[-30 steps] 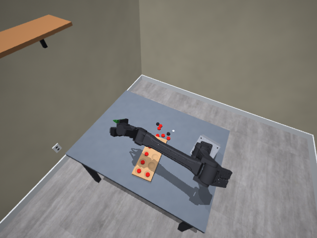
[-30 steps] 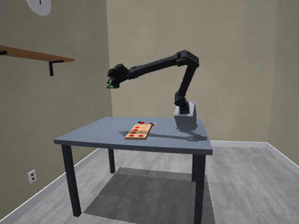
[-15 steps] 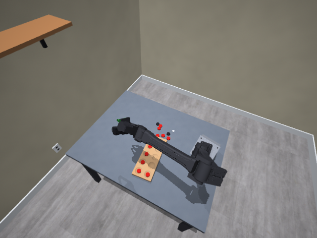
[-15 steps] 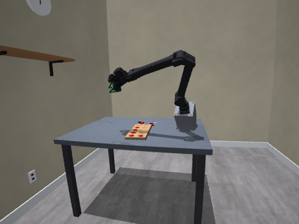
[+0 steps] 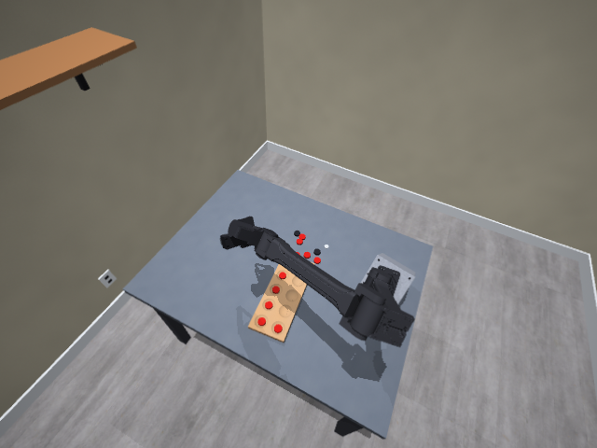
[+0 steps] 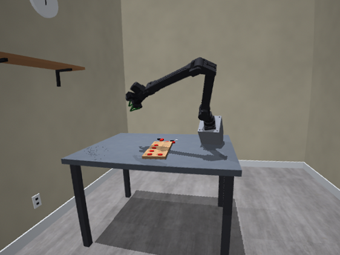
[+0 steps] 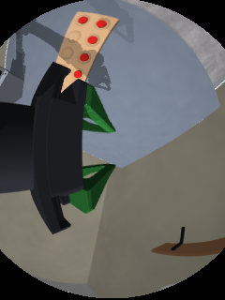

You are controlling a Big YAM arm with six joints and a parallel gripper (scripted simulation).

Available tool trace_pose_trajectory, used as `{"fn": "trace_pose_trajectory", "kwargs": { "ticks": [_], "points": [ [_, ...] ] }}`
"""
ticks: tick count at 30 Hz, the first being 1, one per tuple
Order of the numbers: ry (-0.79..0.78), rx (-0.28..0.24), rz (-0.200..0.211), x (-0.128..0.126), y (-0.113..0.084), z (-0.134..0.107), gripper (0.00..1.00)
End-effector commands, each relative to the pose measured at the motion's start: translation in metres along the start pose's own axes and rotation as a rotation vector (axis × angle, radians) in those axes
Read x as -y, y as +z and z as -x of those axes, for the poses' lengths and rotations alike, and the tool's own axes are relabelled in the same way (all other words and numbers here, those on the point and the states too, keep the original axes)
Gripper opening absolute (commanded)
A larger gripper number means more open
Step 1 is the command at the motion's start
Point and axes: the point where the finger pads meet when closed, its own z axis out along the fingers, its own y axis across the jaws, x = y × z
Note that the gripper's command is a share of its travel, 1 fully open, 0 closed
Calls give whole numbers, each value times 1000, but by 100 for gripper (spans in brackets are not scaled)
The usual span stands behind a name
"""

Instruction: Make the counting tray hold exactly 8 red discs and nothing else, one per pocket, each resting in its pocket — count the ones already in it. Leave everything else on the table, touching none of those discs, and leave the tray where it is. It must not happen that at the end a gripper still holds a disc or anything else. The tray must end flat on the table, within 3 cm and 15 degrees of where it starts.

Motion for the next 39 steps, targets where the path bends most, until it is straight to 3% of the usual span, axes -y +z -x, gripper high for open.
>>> {"fn": "trace_pose_trajectory", "kwargs": {
  "ticks": [1,2,3,7,8,13,14,16,17,19,20,22,24,25,26,27,30,32,33,34,35,36,37,39],
  "points": [
    [-42,77,-35,15,-17,46,46],
    [-37,70,-37,18,-15,42,46],
    [-57,-63,46,4,11,-33,46],
    [-63,-62,50,-1,12,-31,46],
    [-104,-110,108,-5,21,-62,46],
    [-116,-100,111,-8,22,-54,46],
    [-146,-150,173,-14,29,-90,46],
    [-146,-150,173,-14,29,-90,46],
    [-182,-183,238,-24,35,-117,46],
    [-182,-183,238,-24,35,-117,46],
    [-214,-207,304,-34,39,-142,46],
    [-222,-194,289,-26,40,-132,46],
    [-249,-176,304,-37,45,-118,46],
    [-241,-225,368,-44,41,-166,46],
    [-241,-225,368,-44,41,-166,46],
    [-263,-237,430,-54,42,-187,46],
    [-263,-237,430,-54,42,-187,46],
    [-295,-244,545,-73,40,-225,46],
    [-295,-244,545,-73,40,-225,46],
    [-307,-240,598,-83,38,-241,46],
    [-307,-240,598,-83,38,-241,46],
    [-315,-234,646,-92,35,-255,46],
    [-325,-225,633,-84,39,-248,46],
    [-324,-213,731,-108,29,-279,46]
  ]
}}
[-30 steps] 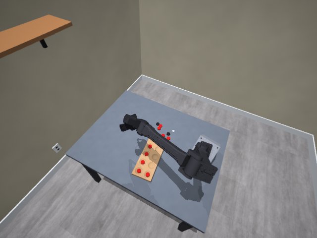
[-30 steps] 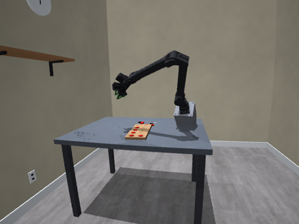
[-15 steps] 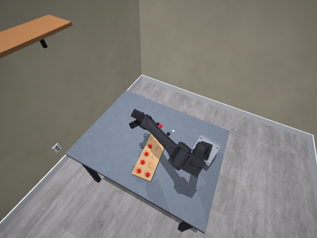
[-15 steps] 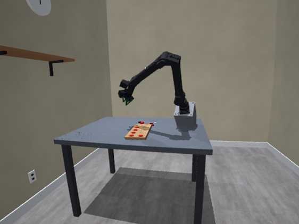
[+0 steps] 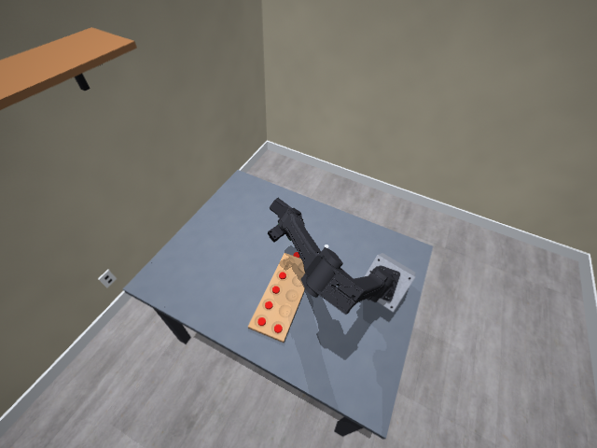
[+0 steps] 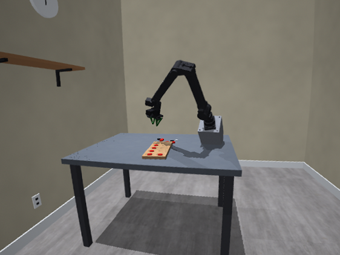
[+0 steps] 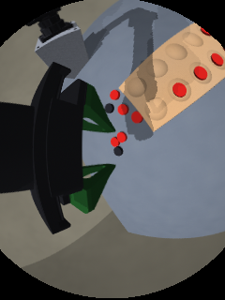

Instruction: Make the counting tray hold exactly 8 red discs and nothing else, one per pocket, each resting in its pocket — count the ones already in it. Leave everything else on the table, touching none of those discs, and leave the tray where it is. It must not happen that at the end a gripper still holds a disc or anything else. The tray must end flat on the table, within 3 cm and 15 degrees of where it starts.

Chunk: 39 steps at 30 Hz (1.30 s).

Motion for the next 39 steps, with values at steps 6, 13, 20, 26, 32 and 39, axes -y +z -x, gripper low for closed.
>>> {"fn": "trace_pose_trajectory", "kwargs": {
  "ticks": [6,13,20,26,32,39],
  "points": [
    [-122,65,199,-47,24,-53,46],
    [-129,114,265,-74,30,-67,46],
    [-149,127,289,-81,35,-64,46],
    [-154,127,285,-79,34,-63,46],
    [-146,126,295,-83,37,-63,46],
    [-150,124,290,-84,43,-61,46]
  ]
}}
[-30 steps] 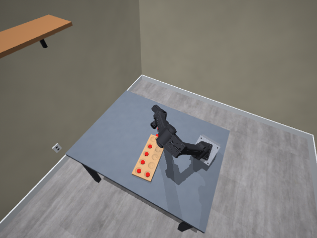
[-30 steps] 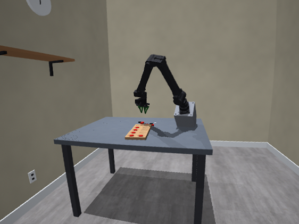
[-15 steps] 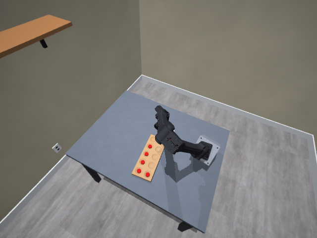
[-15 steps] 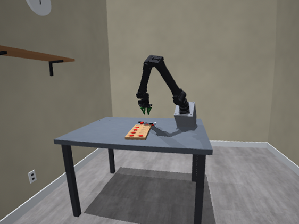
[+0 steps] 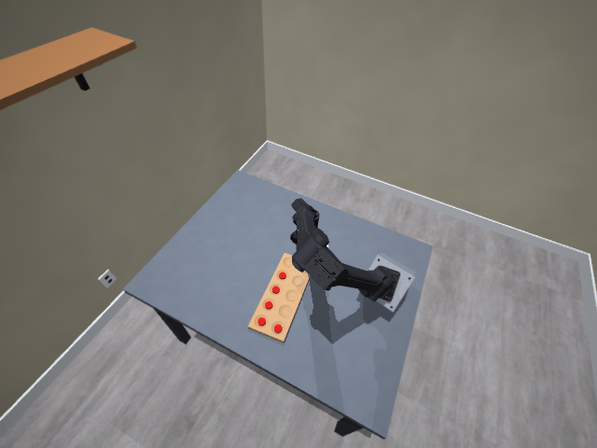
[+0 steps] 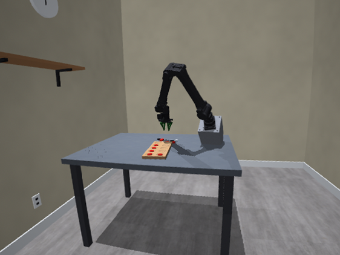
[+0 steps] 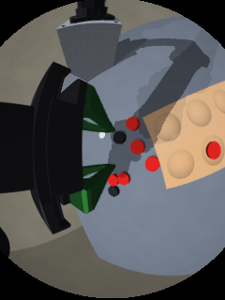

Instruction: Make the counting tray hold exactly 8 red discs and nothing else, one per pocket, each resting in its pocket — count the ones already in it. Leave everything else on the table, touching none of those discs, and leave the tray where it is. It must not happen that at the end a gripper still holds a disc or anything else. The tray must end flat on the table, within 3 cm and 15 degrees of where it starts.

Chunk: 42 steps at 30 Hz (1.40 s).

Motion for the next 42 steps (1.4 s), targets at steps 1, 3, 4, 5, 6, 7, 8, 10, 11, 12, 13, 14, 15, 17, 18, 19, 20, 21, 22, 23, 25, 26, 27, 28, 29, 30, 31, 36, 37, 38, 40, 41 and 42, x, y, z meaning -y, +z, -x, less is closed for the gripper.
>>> {"fn": "trace_pose_trajectory", "kwargs": {
  "ticks": [1,3,4,5,6,7,8,10,11,12,13,14,15,17,18,19,20,21,22,23,25,26,27,28,29,30,31,36,37,38,40,41,42],
  "points": [
    [3,5,9,-2,9,1,46],
    [3,5,9,-2,9,1,46],
    [-10,3,-2,6,6,2,46],
    [-6,3,-1,6,7,2,46],
    [-5,3,1,5,8,2,46],
    [-3,3,3,3,9,1,46],
    [-1,4,4,2,10,1,46],
    [2,4,9,-1,13,1,46],
    [3,5,10,-2,14,1,46],
    [3,4,10,-2,15,1,46],
    [3,4,10,-2,16,1,46],
    [1,4,8,0,16,1,46],
    [0,4,6,1,17,1,46],
    [3,4,10,-1,20,1,46],
    [3,4,10,-2,21,1,46],
    [3,4,10,-2,21,1,46],
    [3,4,10,-2,21,1,46],
    [-4,3,2,4,20,2,46],
    [-2,4,4,2,22,1,46],
    [1,4,8,0,24,1,46],
    [3,4,10,-2,27,1,46],
    [4,4,10,-2,29,1,46],
    [3,4,10,-2,30,1,46],
    [2,4,8,0,31,1,46],
    [2,4,8,0,32,1,46],
    [3,4,9,-1,34,1,46],
    [4,4,10,-2,36,1,46],
    [2,4,8,-1,41,1,46],
    [2,4,8,-1,41,1,46],
    [1,4,7,0,43,1,46],
    [4,5,11,-3,47,1,46],
    [4,5,11,-3,48,1,46],
    [4,5,11,-3,50,1,46]
  ]
}}
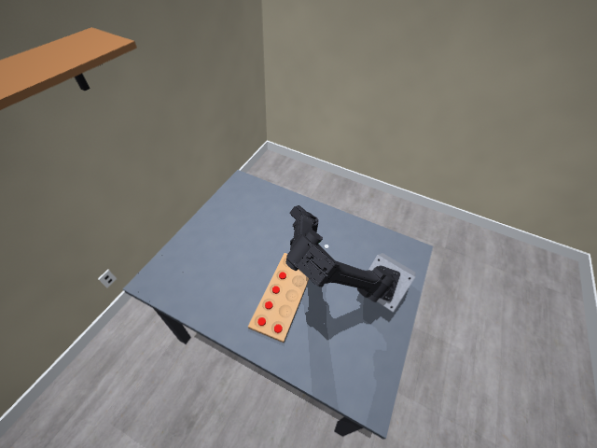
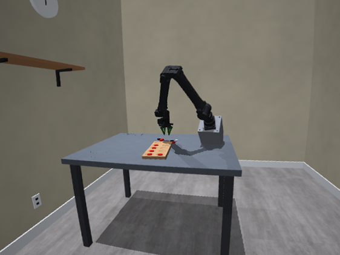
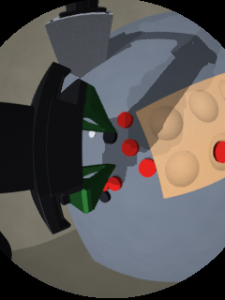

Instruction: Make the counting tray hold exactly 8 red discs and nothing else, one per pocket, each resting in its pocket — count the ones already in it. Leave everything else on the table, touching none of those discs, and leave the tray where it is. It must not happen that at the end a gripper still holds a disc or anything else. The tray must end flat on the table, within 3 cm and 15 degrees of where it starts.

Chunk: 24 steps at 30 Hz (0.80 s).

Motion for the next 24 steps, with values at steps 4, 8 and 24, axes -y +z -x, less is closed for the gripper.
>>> {"fn": "trace_pose_trajectory", "kwargs": {
  "ticks": [4,8,24],
  "points": [
    [6,4,7,-1,17,1,46],
    [6,4,8,-1,24,1,46],
    [7,4,9,-2,45,1,46]
  ]
}}
